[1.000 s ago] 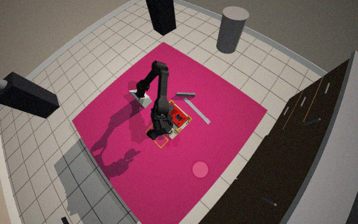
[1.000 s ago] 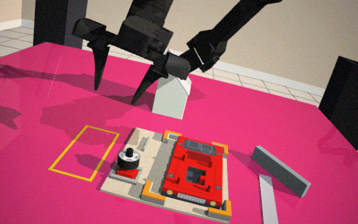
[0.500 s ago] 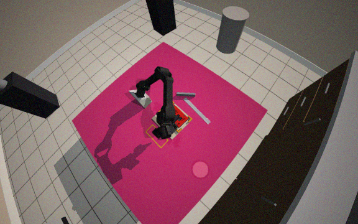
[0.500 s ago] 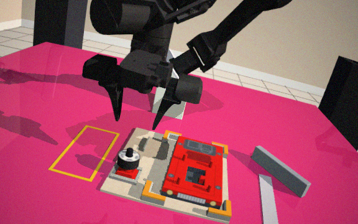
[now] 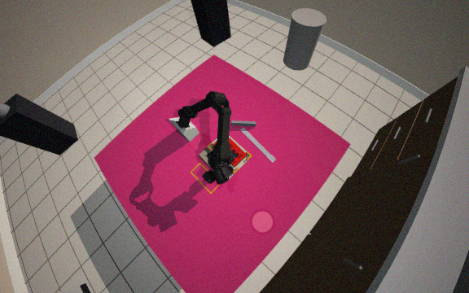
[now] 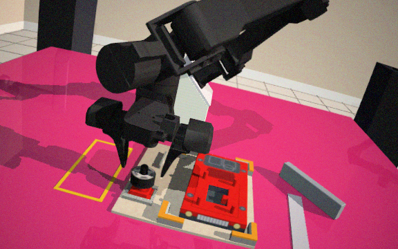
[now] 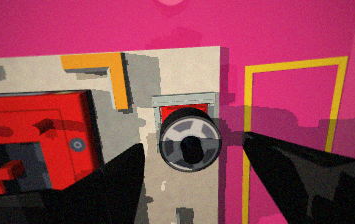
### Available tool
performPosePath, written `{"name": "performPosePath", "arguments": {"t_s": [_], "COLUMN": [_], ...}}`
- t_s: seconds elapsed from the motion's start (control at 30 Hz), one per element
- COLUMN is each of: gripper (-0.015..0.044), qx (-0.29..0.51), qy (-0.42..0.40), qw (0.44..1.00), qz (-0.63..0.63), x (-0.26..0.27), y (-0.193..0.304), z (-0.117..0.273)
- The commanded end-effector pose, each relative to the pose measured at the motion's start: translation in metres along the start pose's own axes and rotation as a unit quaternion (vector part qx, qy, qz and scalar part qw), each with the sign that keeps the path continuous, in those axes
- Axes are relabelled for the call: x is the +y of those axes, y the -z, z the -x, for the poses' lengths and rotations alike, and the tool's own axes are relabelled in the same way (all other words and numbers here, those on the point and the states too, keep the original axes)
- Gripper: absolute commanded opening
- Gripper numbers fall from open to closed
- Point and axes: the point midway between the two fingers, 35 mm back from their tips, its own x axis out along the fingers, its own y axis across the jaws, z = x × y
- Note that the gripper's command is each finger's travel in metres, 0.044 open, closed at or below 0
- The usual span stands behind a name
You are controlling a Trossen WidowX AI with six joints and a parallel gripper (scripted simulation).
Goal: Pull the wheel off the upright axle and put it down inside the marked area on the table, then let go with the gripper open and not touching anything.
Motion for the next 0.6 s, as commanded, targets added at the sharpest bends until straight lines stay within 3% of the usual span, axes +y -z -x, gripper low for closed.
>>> {"name": "performPosePath", "arguments": {"t_s": [0.0, 0.07, 0.17, 0.47, 0.57], "gripper": [0.03, 0.03, 0.0221, 0.0161, 0.0083], "qx": [0.001, 0.001, 0.007, 0.007, 0.007], "qy": [-0.003, -0.003, -0.002, -0.002, -0.002], "qw": [1.0, 1.0, 1.0, 1.0, 1.0], "qz": [-0.004, -0.004, -0.001, -0.001, -0.001], "x": [0.0012, 0.0012, 0.0024, 0.0024, 0.0023], "y": [0.0026, 0.0026, 0.0032, 0.0032, 0.0031], "z": [-0.0162, -0.0162, -0.0136, -0.0136, -0.0133]}}
